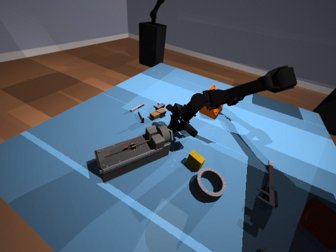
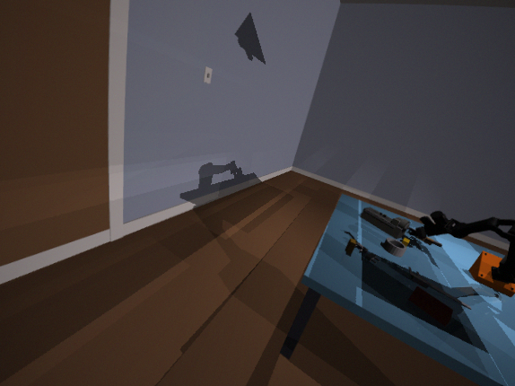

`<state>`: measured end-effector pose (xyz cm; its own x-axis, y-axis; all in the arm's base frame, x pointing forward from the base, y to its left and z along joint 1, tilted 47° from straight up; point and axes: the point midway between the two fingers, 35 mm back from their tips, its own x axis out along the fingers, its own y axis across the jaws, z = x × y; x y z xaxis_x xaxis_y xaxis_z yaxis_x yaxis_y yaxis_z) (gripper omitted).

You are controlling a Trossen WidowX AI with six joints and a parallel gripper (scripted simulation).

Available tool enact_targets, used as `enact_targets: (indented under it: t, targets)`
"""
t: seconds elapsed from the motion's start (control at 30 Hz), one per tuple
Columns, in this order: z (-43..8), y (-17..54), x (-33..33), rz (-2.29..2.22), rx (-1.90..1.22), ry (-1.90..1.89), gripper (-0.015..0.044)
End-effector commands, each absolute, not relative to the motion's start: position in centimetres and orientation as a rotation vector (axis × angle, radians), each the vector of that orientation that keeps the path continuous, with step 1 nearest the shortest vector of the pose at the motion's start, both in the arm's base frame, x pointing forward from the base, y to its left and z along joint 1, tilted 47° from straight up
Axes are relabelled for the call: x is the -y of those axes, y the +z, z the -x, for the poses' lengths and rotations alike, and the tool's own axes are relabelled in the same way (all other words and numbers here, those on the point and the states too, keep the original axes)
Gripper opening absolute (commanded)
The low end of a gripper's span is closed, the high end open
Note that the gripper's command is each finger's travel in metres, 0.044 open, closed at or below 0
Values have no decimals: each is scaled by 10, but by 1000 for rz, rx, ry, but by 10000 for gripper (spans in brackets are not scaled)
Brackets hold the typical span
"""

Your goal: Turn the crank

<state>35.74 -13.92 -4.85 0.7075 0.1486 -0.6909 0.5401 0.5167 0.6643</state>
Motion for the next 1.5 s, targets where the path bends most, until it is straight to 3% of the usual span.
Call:
enact_targets:
  t: [0.0,1.47]
  targets:
    - [-361,-52,131,-1022,-788,-262,0]
    - [-379,-39,109,-1024,-788,-261,0]
